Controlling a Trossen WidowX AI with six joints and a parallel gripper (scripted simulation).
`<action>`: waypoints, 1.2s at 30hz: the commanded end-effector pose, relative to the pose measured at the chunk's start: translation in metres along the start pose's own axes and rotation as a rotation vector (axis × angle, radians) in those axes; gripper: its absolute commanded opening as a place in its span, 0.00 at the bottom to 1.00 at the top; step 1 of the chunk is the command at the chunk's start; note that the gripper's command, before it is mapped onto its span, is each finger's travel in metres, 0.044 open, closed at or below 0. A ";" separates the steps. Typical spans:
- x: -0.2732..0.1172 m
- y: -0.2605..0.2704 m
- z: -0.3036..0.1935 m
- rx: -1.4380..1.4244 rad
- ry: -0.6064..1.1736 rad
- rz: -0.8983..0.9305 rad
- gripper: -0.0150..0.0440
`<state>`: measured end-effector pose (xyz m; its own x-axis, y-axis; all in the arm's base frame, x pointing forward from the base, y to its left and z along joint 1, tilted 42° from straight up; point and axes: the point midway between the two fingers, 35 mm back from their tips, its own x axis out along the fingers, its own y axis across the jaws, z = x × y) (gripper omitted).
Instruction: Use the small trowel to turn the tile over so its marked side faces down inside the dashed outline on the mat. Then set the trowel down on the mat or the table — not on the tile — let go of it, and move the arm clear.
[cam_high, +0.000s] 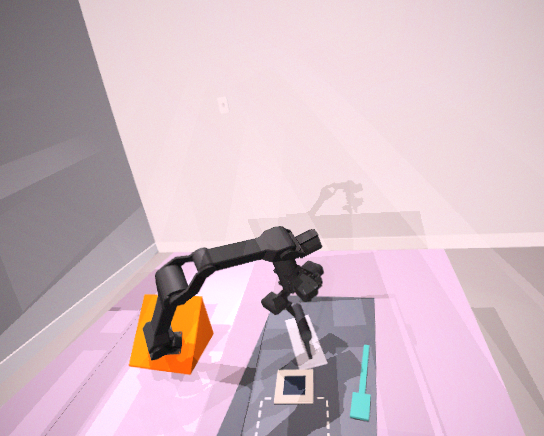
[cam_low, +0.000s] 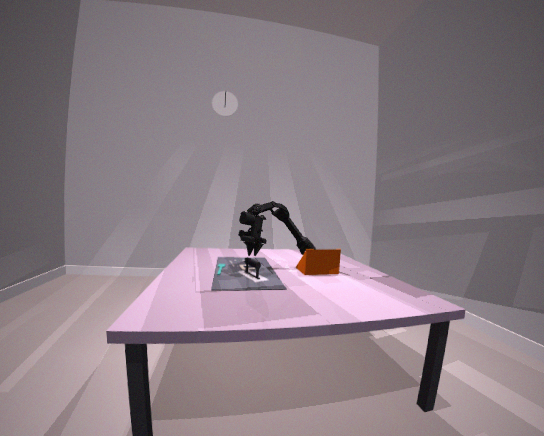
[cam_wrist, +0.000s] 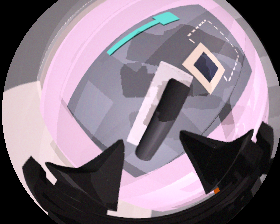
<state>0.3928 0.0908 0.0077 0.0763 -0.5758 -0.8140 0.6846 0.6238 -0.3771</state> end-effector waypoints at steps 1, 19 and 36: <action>0.002 0.001 0.000 -0.122 -0.008 0.036 0.76; 0.011 -0.002 0.000 -0.700 -0.121 0.165 0.76; 0.014 -0.007 -0.001 -1.239 -0.321 0.206 0.76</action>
<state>0.3894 0.0793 -0.0016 0.3640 -0.4172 -0.8327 -0.3941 0.7411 -0.5435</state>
